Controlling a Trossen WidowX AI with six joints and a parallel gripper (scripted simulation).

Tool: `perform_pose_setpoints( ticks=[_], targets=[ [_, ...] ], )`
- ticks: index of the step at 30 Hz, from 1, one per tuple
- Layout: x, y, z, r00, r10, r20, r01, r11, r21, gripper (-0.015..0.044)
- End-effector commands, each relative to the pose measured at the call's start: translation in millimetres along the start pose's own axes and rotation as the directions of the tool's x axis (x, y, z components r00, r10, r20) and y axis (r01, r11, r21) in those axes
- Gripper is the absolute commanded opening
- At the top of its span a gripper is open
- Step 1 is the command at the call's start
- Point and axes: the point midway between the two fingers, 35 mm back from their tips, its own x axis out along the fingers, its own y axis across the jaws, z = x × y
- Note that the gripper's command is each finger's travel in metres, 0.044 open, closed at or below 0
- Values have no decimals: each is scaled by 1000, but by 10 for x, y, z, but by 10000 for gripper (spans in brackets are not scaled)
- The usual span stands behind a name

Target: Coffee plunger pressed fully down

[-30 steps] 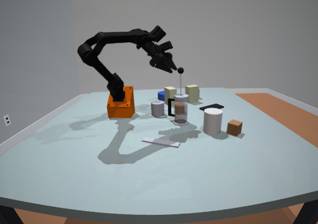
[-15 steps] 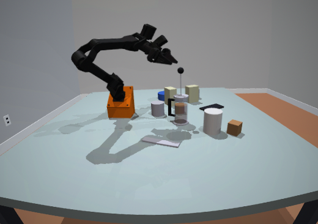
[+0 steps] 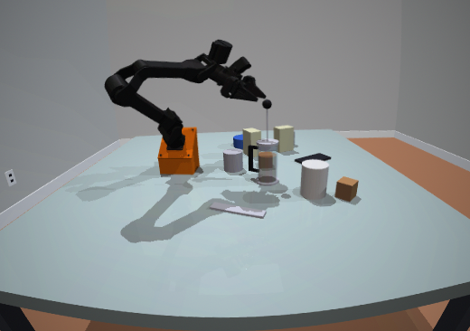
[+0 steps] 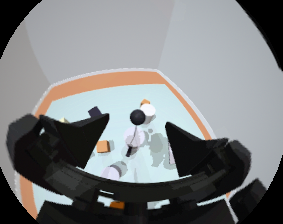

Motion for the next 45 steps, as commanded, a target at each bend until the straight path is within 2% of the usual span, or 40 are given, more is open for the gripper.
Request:
perform_pose_setpoints(
  ticks=[1, 16, 28, 45],
  targets=[
    [69, 19, -20, 1000, 5, -3, -5, 1000, -10, 440],
    [274, -2, -17, 1000, 0, 6, 0, 1000, -12, 440],
    [274, -2, -17, 1000, 0, 6, 0, 1000, -12, 125],
    [332, 16, -83, 1000, 1, 3, -1, 1000, -11, 121]
  ],
)
